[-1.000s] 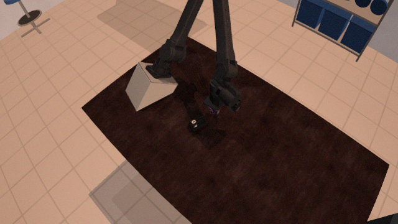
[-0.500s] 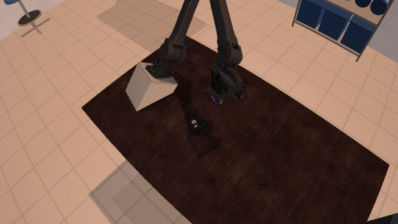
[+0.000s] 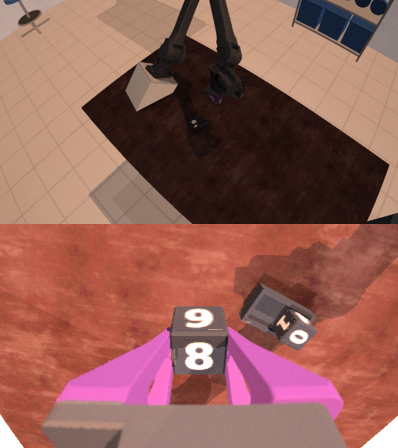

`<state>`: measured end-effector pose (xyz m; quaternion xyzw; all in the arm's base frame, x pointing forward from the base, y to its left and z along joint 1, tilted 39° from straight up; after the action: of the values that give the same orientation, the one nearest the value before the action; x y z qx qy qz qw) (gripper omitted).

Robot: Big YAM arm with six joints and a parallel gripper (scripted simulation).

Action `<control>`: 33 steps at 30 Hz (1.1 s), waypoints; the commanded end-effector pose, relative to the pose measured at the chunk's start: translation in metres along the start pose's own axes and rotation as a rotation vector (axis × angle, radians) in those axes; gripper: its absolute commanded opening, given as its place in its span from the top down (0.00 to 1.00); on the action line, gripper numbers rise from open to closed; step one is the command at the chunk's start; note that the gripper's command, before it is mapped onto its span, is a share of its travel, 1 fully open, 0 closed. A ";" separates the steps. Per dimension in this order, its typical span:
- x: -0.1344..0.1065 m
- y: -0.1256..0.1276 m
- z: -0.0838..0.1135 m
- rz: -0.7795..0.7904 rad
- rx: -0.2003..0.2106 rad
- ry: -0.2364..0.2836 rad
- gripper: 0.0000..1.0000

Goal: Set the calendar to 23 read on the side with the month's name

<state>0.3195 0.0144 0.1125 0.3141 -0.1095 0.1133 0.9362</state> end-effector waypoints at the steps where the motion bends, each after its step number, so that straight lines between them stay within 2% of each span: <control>1: 0.011 -0.015 0.012 0.114 -0.016 -0.023 0.74; 4: 0.004 -0.025 0.012 0.258 -0.013 -0.016 0.74; 7: 0.003 -0.026 0.012 0.266 -0.013 -0.016 0.74; 9: -0.001 -0.033 0.012 0.375 -0.011 -0.014 0.74; 21: -0.020 -0.059 0.013 0.736 -0.007 -0.006 0.74; 23: -0.020 -0.059 0.013 0.736 -0.007 -0.006 0.74; 25: -0.025 -0.066 0.013 0.848 -0.006 -0.006 0.74; 33: -0.035 -0.080 0.015 1.075 -0.004 -0.008 0.74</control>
<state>0.3078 -0.0538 0.0729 0.2207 -0.2429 0.5199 0.7887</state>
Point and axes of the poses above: the point where the finger pads meet when closed, its own z axis back along the fingers, its own y axis across the jaws, x = y × z, the point moved 1 cm from there along z, back along the fingers, and after that the axes turned 1 degree about z, right-handed, at the moved point
